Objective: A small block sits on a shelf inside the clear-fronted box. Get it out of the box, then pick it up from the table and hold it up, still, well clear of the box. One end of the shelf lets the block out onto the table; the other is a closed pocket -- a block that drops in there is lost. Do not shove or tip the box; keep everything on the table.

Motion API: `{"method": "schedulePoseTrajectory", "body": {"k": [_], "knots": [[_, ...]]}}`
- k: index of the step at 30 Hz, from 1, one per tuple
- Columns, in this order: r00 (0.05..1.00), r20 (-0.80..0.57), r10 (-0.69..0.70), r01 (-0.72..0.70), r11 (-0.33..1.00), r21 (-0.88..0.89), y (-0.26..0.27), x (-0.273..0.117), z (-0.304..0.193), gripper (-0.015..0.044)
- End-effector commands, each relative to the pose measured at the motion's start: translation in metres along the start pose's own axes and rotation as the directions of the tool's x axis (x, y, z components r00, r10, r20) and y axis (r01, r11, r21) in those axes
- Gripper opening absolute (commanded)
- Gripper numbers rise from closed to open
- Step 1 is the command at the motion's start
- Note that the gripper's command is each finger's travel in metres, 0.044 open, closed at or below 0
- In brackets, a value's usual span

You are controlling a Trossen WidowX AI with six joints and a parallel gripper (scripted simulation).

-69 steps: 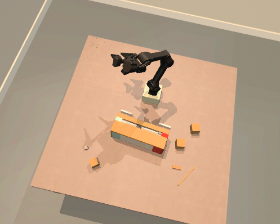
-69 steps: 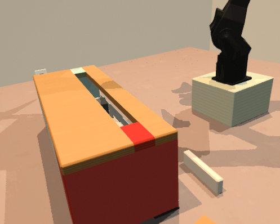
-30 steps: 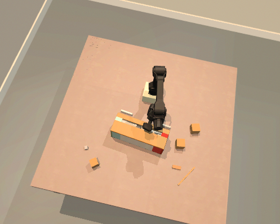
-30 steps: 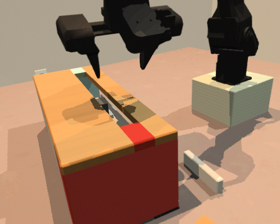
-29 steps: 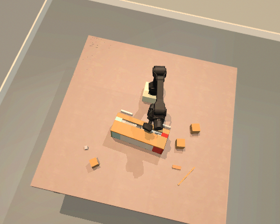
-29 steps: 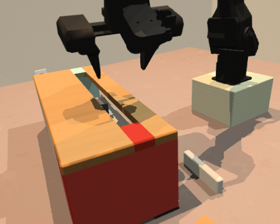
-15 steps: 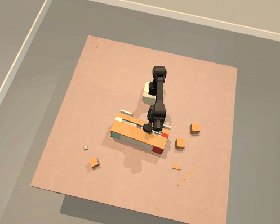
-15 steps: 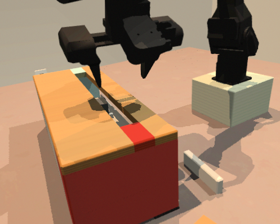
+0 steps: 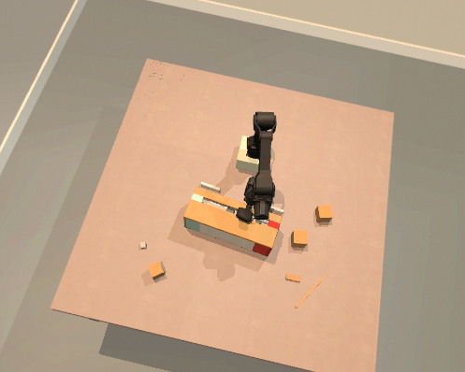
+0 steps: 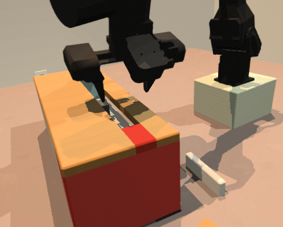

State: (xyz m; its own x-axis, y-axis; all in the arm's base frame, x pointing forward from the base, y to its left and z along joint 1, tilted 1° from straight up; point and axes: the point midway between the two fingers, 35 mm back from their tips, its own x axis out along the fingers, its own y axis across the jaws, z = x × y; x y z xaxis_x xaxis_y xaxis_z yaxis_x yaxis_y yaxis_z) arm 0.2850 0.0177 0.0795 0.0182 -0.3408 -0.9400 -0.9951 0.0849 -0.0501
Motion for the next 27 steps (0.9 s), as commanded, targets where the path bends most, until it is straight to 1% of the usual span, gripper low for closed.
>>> {"method": "schedulePoseTrajectory", "body": {"k": [1,21,22,27], "knots": [[1.000,0.003,0.009,-0.009,1.000,0.003,0.003,0.008,0.003,0.0400],[1.000,0.003,0.010,-0.010,1.000,0.003,0.008,0.038,0.012,0.0400],[1.000,-0.001,0.002,-0.002,1.000,0.001,0.005,0.032,0.010,0.0400],[1.000,-0.001,0.002,-0.002,1.000,0.000,0.005,0.034,0.007,0.0400]]}}
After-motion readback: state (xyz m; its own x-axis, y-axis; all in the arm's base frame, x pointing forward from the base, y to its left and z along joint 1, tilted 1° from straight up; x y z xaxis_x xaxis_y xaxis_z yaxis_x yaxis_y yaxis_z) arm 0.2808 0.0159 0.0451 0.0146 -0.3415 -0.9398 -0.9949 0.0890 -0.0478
